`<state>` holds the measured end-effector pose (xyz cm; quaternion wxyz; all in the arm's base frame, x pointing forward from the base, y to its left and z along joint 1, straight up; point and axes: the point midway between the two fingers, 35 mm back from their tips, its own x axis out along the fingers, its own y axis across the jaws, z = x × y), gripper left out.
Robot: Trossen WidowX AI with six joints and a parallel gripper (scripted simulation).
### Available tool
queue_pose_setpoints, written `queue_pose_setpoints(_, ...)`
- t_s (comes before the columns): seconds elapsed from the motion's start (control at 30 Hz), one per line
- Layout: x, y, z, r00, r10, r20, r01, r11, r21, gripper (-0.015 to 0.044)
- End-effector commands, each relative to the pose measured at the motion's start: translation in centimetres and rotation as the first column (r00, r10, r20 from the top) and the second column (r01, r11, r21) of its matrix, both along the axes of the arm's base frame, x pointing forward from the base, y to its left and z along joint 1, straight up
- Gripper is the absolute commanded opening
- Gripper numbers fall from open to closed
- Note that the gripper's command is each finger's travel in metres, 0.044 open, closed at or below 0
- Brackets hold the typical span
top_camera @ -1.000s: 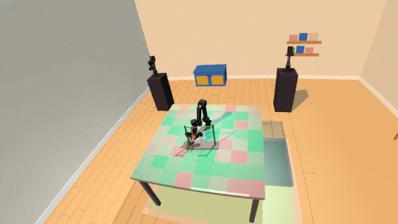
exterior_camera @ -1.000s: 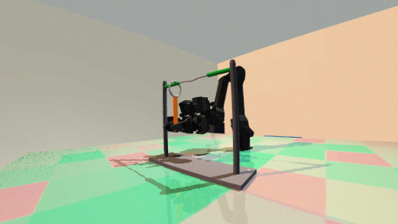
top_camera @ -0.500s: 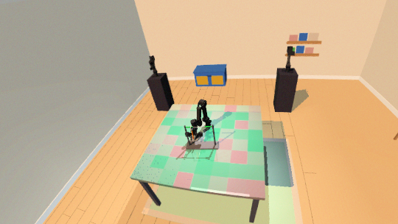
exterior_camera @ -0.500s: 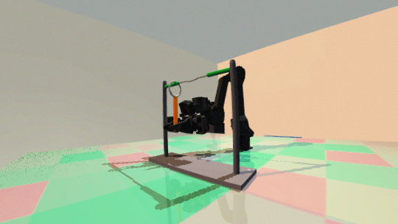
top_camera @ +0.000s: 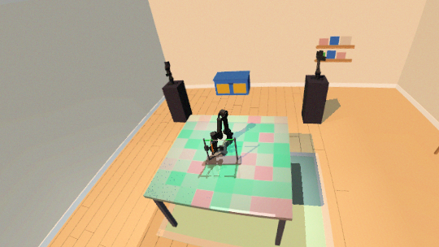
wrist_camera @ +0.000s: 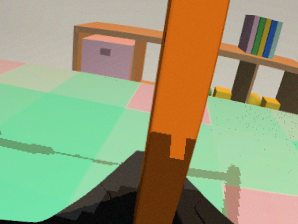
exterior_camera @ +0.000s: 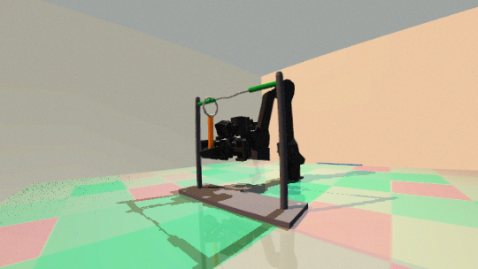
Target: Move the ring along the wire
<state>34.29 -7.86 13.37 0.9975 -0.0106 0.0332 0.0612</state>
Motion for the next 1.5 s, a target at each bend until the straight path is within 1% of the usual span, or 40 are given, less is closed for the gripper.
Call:
queue_pose_setpoints(0.0, 0.0, 0.0, 0.0, 1.0, 0.0, 0.0, 0.0, 1.0, -0.001, -0.015)
queue_pose_setpoints(0.33, 0.0, 0.0, 0.1, 1.0, 0.0, 0.0, 0.0, 1.0, 0.0, -0.015)
queue_pose_setpoints(0.67, 0.0, -0.1, 1.8, 1.0, 0.004, 0.0, -0.004, 1.0, 0.005, -0.015)
queue_pose_setpoints(1.47, 0.0, -0.1, 1.8, 1.0, 0.004, 0.0, -0.004, 1.0, 0.006, -0.015)
